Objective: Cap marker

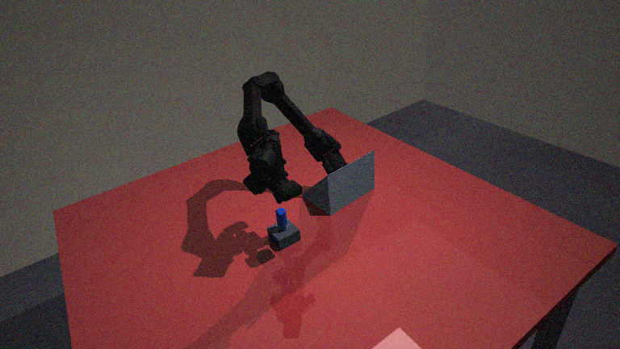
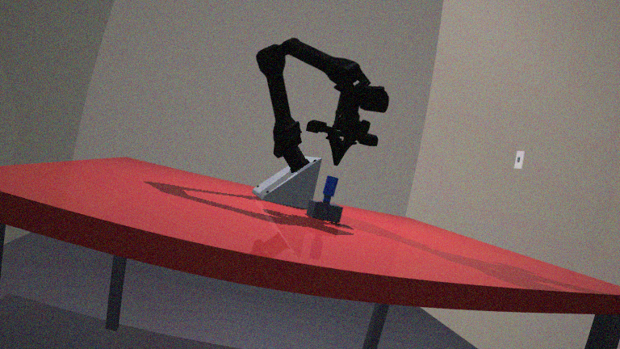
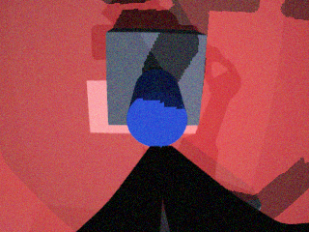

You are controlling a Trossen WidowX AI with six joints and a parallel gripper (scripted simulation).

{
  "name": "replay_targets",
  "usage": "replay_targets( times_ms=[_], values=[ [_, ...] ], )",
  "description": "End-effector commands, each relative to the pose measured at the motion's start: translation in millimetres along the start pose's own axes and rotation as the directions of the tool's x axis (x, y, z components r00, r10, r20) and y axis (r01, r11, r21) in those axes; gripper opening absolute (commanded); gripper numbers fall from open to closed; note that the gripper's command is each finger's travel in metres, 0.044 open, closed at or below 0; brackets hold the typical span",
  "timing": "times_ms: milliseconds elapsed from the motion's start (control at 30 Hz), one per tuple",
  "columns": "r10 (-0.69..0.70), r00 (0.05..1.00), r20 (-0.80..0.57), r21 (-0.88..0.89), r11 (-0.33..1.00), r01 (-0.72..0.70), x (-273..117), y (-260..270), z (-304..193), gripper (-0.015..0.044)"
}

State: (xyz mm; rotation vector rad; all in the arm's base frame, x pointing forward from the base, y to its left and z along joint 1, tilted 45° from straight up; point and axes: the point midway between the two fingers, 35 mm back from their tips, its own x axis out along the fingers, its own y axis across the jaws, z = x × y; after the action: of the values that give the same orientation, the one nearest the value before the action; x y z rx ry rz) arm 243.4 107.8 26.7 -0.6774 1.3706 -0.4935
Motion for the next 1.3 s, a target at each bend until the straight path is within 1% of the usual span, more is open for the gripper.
replay_targets(
  times_ms=[0,967,1267],
  values=[
    [-0.002,1.000,0.000,0.016,1.000,0.002,2,-1,1,0.0000],
    [-0.004,1.000,0.001,0.016,1.000,0.004,41,-1,1,0.0000],
    [0.002,1.000,0.012,0.015,1.000,-0.003,33,2,2,0.0000]
  ],
)
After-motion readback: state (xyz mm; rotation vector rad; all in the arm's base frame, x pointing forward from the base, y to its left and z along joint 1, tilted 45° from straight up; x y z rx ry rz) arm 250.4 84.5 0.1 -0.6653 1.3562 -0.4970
